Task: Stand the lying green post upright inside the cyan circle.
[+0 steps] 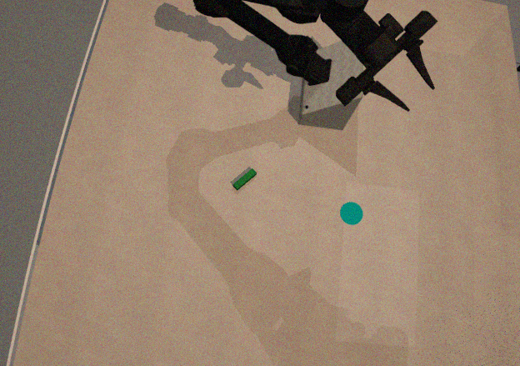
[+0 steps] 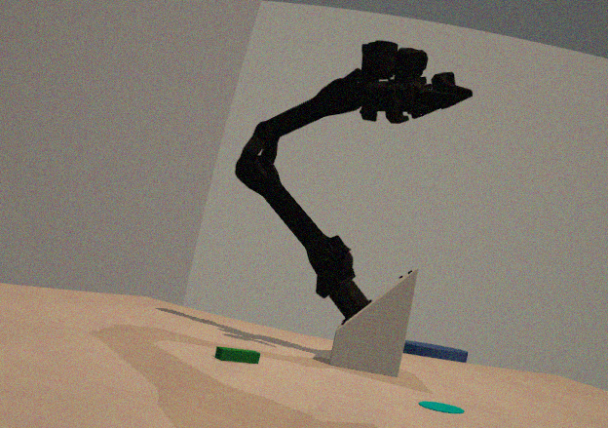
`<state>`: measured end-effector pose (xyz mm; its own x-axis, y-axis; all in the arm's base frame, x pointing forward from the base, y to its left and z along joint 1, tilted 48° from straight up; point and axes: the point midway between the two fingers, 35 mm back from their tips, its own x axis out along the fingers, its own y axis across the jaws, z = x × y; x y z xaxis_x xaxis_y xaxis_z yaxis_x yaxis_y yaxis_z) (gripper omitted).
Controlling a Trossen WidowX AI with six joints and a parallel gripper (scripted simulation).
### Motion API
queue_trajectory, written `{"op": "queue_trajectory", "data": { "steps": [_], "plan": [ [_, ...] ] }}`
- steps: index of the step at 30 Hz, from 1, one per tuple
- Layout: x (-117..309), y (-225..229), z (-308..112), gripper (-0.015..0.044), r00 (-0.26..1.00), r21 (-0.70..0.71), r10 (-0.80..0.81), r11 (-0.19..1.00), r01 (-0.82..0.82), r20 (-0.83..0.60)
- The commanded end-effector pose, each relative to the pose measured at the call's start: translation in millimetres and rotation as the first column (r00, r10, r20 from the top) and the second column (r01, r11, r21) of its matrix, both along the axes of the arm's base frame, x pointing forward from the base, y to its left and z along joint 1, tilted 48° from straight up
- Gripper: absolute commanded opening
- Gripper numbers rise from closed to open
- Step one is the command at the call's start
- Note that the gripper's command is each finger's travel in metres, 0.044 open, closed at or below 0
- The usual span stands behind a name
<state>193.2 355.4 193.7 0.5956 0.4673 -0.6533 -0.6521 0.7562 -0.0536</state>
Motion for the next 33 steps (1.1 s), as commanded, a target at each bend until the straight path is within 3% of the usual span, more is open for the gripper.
{"op": "queue_trajectory", "data": {
  "steps": [1,15,33],
  "plan": [
    [26.7,-22.3,-4.8,0.0232,0.992,-0.036,-0.127,0.991,0.127,-0.018],
    [98.9,-126.3,-25.1,0.0232,0.833,-0.201,-0.551,0.821,0.534,-0.039],
    [131.2,-276.0,-31.9,0.0232,0.419,-0.383,-0.907,0.372,0.846,0.046]
  ]
}}
